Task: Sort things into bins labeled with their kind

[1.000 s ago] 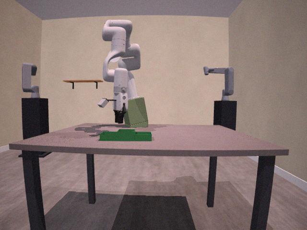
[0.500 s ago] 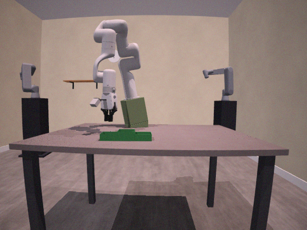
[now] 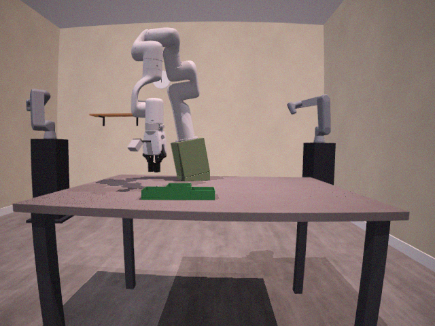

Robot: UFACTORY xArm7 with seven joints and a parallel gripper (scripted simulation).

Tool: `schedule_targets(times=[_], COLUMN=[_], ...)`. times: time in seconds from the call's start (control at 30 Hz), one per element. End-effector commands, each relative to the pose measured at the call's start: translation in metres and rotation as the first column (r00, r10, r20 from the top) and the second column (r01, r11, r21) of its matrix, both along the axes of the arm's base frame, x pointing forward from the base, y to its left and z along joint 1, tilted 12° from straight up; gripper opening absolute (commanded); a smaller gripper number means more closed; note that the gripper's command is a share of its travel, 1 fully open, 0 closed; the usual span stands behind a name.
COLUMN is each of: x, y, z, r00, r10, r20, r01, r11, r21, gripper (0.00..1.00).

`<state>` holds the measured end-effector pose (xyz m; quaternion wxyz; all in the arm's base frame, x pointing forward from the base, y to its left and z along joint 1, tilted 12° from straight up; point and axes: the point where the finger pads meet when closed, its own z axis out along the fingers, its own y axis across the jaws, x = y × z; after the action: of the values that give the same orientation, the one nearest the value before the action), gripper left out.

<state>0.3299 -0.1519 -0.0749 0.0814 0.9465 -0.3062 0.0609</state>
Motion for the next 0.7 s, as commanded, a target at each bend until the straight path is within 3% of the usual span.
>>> schedule_targets(times=[0.0, 0.67], x=[0.0021, 0.0029], y=[0.0019, 0.0034], z=[0.0003, 0.0001], r00=[1.000, 1.000], r10=[0.000, 0.000], r20=[0.002, 0.002], r01=[0.000, 0.000], r11=[1.000, 1.000], r21=[0.000, 0.000], gripper=[0.29, 0.29])
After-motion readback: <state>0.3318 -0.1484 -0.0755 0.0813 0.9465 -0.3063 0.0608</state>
